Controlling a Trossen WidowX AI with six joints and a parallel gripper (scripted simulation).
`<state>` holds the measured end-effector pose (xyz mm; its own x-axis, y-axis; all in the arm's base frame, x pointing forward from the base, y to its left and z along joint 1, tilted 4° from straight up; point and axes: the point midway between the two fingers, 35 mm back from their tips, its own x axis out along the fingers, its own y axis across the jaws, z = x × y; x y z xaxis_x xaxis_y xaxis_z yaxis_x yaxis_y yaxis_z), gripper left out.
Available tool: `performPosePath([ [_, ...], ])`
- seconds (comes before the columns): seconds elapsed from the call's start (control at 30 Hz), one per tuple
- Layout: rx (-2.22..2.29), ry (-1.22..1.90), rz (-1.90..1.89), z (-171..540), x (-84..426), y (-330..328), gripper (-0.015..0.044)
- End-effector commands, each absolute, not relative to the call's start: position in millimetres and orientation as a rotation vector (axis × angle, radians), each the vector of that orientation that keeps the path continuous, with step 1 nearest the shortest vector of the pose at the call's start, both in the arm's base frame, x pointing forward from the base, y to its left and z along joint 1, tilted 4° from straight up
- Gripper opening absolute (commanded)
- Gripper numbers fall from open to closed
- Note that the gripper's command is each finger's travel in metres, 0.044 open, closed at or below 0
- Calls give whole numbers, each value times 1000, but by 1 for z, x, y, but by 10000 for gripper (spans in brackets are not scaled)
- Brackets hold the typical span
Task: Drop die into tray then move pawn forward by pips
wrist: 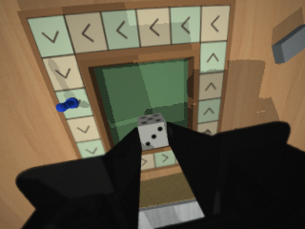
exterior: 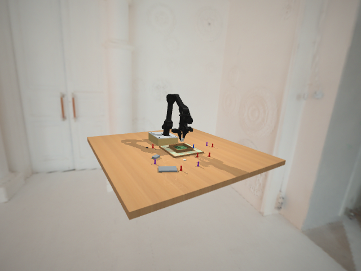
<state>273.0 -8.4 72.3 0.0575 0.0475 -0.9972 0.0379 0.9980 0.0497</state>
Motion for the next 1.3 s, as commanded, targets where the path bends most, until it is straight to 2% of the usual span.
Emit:
performPosePath([
  [0.0,64,1489,19,70,272,-11,0],
  [0.8,63,687,-7,61,281,-12,0],
  [1.03,62,665,-8,68,277,-12,0],
  [1.27,62,667,-8,97,246,-12,0],
])
